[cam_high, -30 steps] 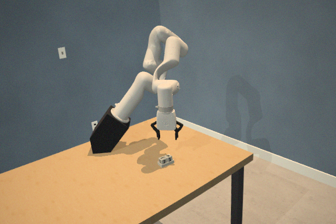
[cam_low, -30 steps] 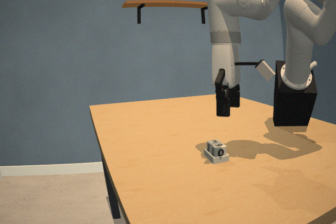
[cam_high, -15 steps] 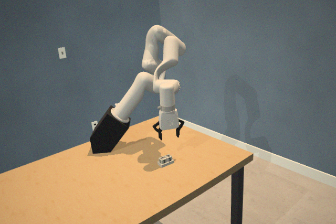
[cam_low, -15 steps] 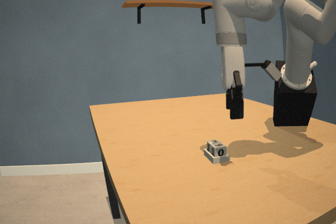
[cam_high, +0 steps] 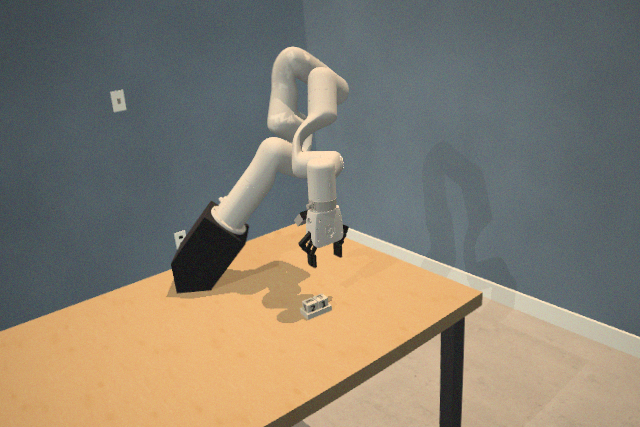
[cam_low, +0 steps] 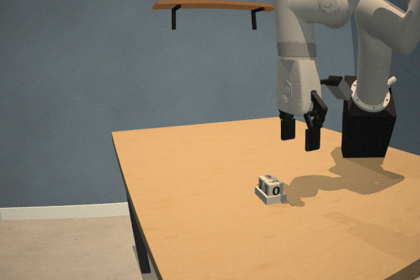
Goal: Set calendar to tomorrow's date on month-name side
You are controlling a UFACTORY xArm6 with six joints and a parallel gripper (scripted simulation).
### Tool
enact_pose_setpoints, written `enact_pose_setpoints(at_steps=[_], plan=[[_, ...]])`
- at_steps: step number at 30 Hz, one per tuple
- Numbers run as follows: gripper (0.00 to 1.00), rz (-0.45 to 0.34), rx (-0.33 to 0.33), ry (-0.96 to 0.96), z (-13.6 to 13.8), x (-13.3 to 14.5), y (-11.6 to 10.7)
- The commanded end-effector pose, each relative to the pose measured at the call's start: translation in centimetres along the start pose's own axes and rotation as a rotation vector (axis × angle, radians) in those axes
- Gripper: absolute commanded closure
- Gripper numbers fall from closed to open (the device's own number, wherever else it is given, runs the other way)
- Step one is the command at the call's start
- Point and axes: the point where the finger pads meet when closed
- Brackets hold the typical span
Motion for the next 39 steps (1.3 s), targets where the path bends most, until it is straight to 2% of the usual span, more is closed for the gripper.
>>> enact_pose_setpoints(at_steps=[1,6,9,10,23,26,29,34,39], plan=[[0.0,-0.013,0.007,-0.147,0.6,0.0,0.0],[0.0,-0.017,0.007,-0.314,1.3,-0.1,0.1],[0.0,-0.017,0.007,-0.335,1.4,-0.2,0.1],[0.0,-0.019,0.007,-0.423,1.7,-0.2,0.2],[0.0,-0.03,0.006,-0.777,3.2,-0.5,0.3],[0.0,-0.03,0.006,-0.783,3.2,-0.5,0.3],[0.0,-0.036,0.006,-0.922,3.7,-0.6,0.3],[0.0,-0.04,0.005,-1.026,4.2,-0.7,0.4],[0.0,-0.041,0.005,-1.05,4.3,-0.8,0.4]])
Point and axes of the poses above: the point where the finger pads meet when closed, its own y axis out along the fingers, its own z axis across the jaws, x = y × z, and after that the axes turned 14 degrees about -y, right-handed
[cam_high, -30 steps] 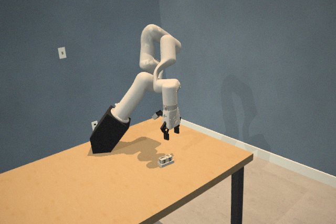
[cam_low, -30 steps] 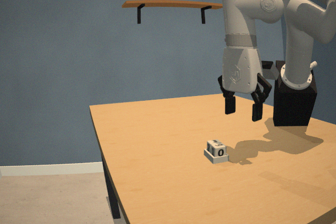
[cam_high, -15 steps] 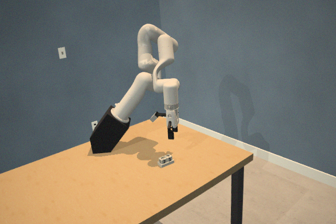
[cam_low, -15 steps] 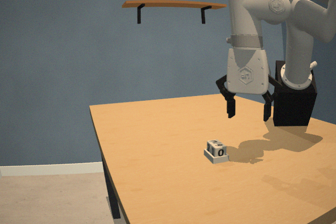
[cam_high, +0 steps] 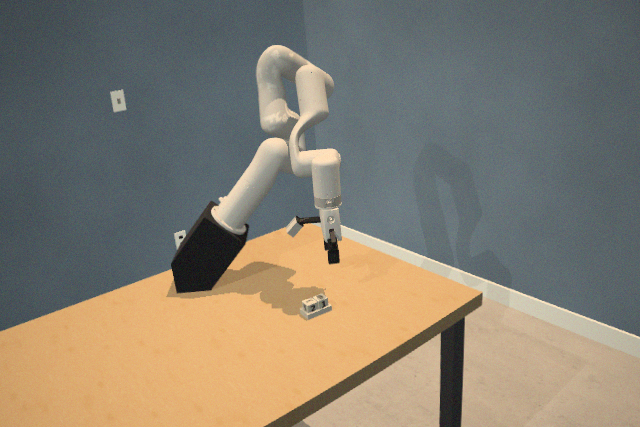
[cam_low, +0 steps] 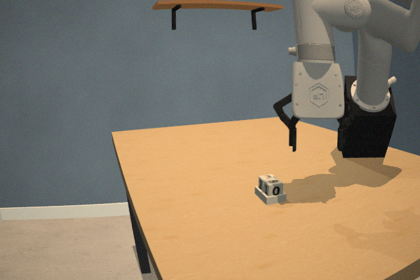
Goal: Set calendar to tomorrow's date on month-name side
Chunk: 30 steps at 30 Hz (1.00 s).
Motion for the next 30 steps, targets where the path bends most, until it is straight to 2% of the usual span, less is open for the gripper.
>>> enact_pose_setpoints(at_steps=[1,8,19,30], plan=[[0.0,-0.012,-0.002,-0.04,0.0,0.2,0.0],[0.0,-0.013,-0.002,-0.04,0.0,0.2,0.5],[0.0,-0.013,-0.002,-0.04,0.0,0.2,4.3],[0.0,-0.012,-0.002,-0.04,-0.1,0.2,6.1]])
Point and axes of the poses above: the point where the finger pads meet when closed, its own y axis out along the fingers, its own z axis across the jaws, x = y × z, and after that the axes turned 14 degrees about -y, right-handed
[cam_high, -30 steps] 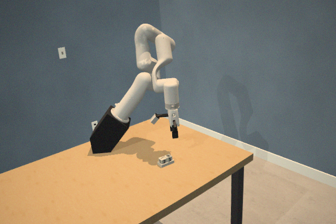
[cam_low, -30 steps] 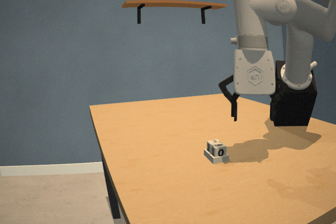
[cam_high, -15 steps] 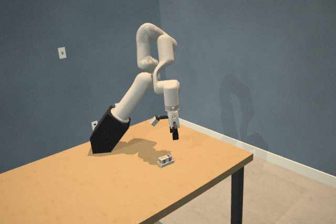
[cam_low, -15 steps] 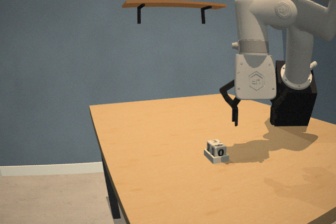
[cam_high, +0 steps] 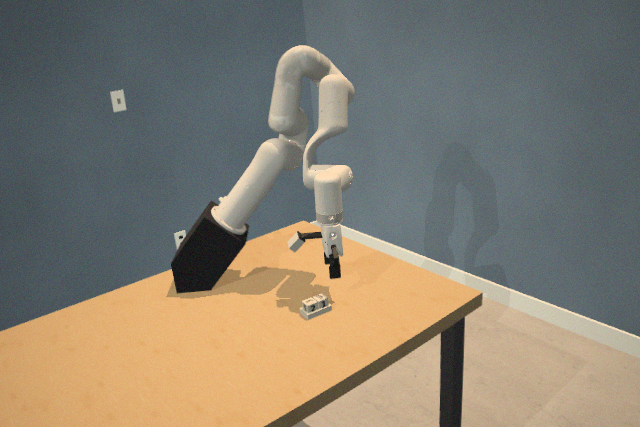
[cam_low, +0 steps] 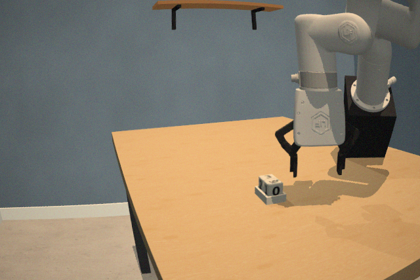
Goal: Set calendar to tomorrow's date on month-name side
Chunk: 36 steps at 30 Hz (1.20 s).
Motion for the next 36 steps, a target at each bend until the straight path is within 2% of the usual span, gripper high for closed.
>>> enact_pose_setpoints(at_steps=[1,10,23,36], plan=[[0.0,-0.024,-0.017,-0.004,-0.4,0.2,1.3],[0.0,-0.024,-0.017,-0.004,-0.4,0.2,1.6],[0.0,-0.024,-0.017,-0.004,-0.5,0.3,4.8],[0.0,-0.024,-0.017,-0.004,-0.5,0.3,5.0]])
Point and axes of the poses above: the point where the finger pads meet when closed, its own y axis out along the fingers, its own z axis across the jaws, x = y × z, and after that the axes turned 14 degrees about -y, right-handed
